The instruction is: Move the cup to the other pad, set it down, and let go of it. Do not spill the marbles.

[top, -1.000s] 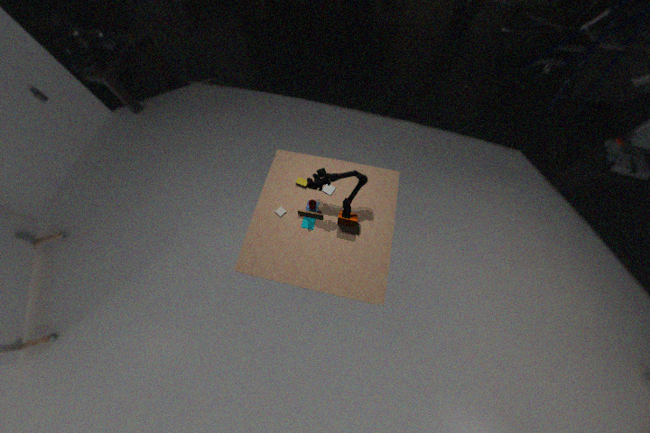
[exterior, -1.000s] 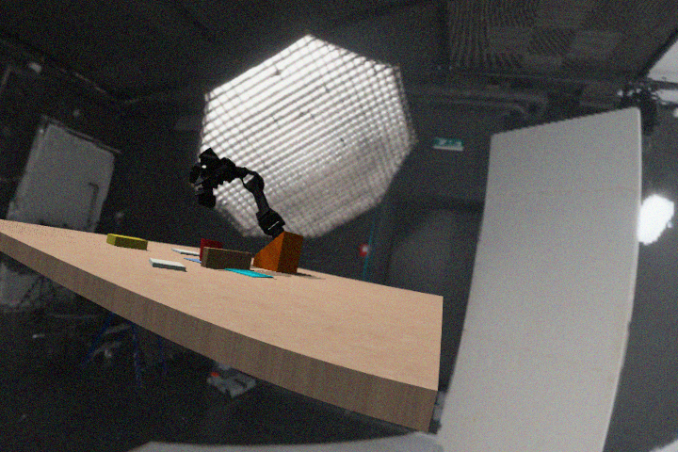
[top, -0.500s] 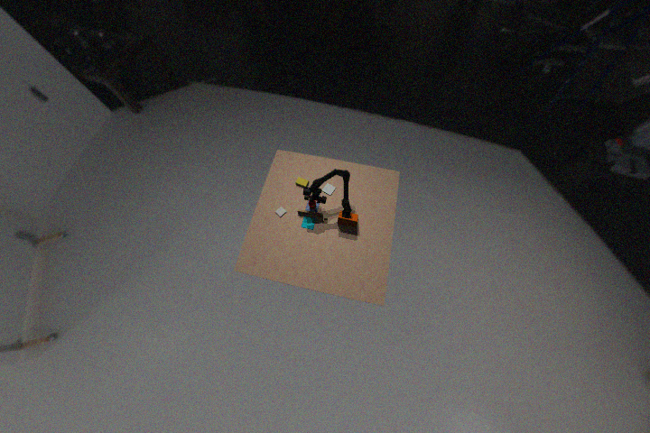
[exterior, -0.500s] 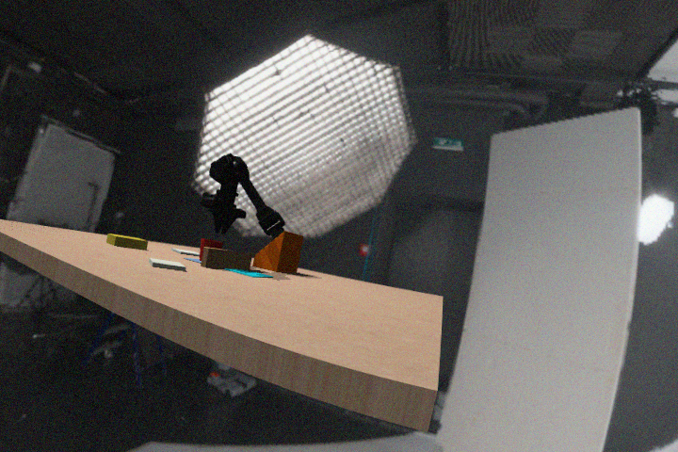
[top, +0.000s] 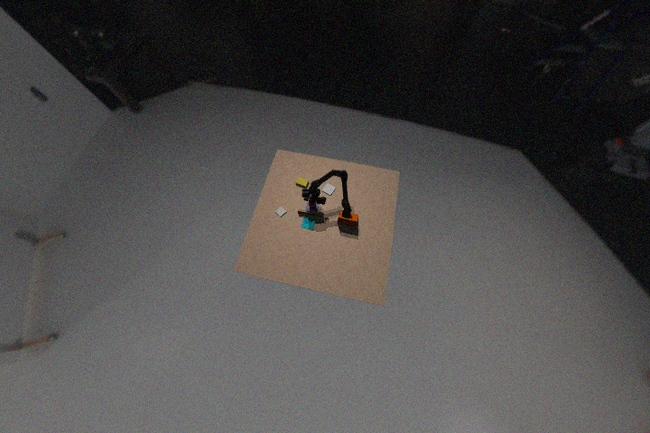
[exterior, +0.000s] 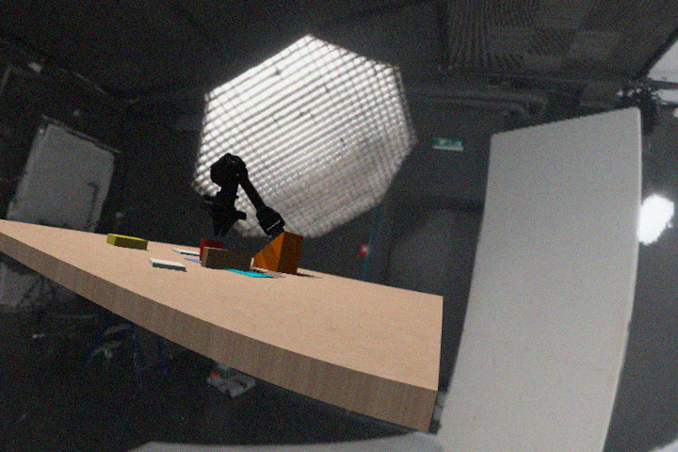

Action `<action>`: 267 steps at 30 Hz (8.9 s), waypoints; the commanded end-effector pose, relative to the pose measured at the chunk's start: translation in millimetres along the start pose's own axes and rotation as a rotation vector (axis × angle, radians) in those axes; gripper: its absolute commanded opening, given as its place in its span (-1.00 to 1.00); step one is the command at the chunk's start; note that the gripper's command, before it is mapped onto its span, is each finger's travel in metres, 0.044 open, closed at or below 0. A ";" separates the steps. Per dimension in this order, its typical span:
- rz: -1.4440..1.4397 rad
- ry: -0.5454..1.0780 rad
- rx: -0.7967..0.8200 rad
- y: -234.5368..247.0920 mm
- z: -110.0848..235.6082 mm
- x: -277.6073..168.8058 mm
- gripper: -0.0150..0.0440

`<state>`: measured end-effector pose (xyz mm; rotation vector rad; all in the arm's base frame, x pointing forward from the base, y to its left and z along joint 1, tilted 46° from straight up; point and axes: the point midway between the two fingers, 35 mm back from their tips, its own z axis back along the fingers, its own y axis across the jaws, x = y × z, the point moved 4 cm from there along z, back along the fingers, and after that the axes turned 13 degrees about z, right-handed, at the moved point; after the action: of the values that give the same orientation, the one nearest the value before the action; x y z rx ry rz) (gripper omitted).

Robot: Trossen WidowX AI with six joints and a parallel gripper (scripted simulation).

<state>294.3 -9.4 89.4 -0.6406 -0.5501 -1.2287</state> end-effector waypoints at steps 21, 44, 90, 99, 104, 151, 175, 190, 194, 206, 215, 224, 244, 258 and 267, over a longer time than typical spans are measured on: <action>0.009 -0.005 -0.008 -0.2 -39.8 -0.9 0.01; 0.002 -0.004 -0.005 -1.6 -56.2 0.6 -0.35; 0.010 -0.004 -0.008 -2.4 25.4 -7.3 -0.49; 0.015 -0.008 -0.014 -2.1 23.3 -7.6 -0.49; 0.015 -0.008 -0.014 -2.1 23.3 -7.6 -0.49; 0.009 0.001 -0.006 22.8 27.4 -117.1 -0.49; 0.008 0.002 -0.005 33.0 27.1 -161.7 -0.49; 0.008 0.002 -0.005 34.0 2.4 -162.2 -0.49; 0.008 0.002 -0.005 34.2 -4.8 -162.4 -0.49; 0.008 0.001 -0.005 34.3 -26.3 -162.9 -0.49; 0.008 0.000 -0.005 33.5 -41.9 -163.3 -0.49; 0.008 -0.001 -0.006 32.6 -51.3 -163.4 -0.49; 0.000 0.005 -0.004 33.7 -48.9 -162.2 -0.06; 0.003 0.005 -0.004 34.0 -29.3 -162.8 -0.06; 0.006 0.004 -0.005 32.5 -13.4 -163.4 -0.06</action>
<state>283.6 91.9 -44.8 -0.6630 -0.5368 -1.2189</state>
